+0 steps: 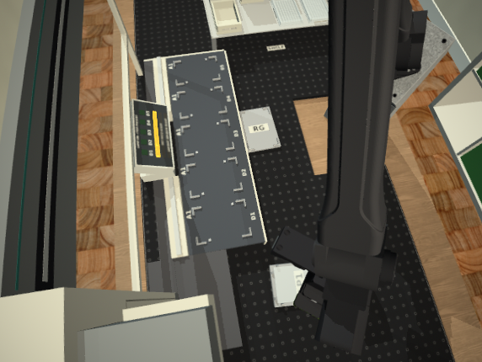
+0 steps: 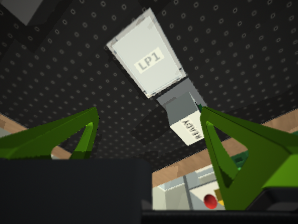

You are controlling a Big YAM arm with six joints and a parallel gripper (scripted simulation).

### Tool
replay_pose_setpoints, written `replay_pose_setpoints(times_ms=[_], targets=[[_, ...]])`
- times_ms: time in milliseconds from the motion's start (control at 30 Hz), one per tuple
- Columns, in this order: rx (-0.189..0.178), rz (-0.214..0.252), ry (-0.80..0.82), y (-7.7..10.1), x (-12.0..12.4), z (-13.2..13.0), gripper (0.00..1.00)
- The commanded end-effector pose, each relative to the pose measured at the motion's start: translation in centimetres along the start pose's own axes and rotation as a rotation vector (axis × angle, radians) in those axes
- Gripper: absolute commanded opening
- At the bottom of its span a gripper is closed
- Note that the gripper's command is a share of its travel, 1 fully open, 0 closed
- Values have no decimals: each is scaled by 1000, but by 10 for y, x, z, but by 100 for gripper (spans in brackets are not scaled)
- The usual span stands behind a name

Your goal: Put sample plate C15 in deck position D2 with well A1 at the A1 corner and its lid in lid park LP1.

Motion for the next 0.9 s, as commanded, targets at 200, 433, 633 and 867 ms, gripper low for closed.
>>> replay_pose_setpoints(times_ms=[200, 433, 633, 867], targets=[[-56, 8, -229, 21, -3, 25, 100], [-56, 9, -270, 21, -3, 25, 100], [-56, 9, -270, 21, -3, 25, 100], [-56, 9, -270, 21, -3, 25, 100]])
Point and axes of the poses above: the point where the finger pads meet when closed, its own y axis back along the fingers, its own z axis across the jaws, x = y × z, the point moved 3 cm from there along y, back along the fingers, and after that the axes turned 15 degrees about y, right-handed, at the moved point
